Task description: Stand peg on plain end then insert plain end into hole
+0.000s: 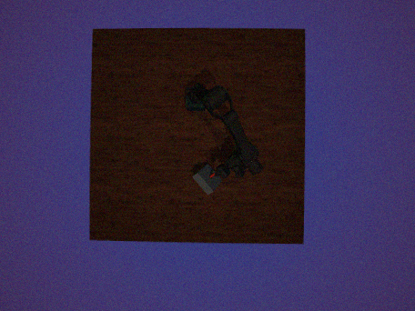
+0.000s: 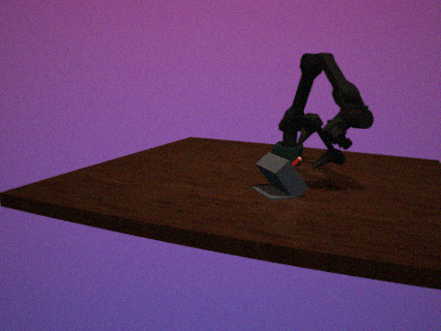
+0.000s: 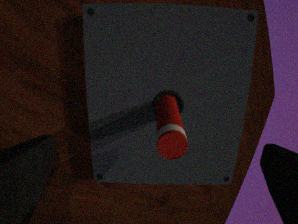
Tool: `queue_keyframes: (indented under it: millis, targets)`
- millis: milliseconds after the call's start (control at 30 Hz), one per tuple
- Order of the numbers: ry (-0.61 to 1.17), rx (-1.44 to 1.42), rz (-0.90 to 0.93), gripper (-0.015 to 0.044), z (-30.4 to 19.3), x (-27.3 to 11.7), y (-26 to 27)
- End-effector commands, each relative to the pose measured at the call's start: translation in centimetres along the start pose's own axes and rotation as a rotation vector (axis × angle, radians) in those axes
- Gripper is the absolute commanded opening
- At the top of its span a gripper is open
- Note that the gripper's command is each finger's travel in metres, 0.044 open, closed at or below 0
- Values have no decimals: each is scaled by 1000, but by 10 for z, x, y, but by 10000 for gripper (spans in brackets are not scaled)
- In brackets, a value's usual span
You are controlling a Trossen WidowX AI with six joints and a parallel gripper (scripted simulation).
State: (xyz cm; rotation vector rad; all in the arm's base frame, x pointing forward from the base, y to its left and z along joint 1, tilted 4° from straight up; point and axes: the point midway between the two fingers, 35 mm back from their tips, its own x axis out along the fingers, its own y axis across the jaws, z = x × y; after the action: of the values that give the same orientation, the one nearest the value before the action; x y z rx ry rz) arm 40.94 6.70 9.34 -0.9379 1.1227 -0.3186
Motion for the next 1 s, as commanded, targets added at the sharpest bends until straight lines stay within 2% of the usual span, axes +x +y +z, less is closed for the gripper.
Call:
queue_keyframes:
  millis: [0,967]
  targets:
    - [-4,7,-4,440,1,-10,-2]
    - [-4,3,-5,440,-1,-56,4]
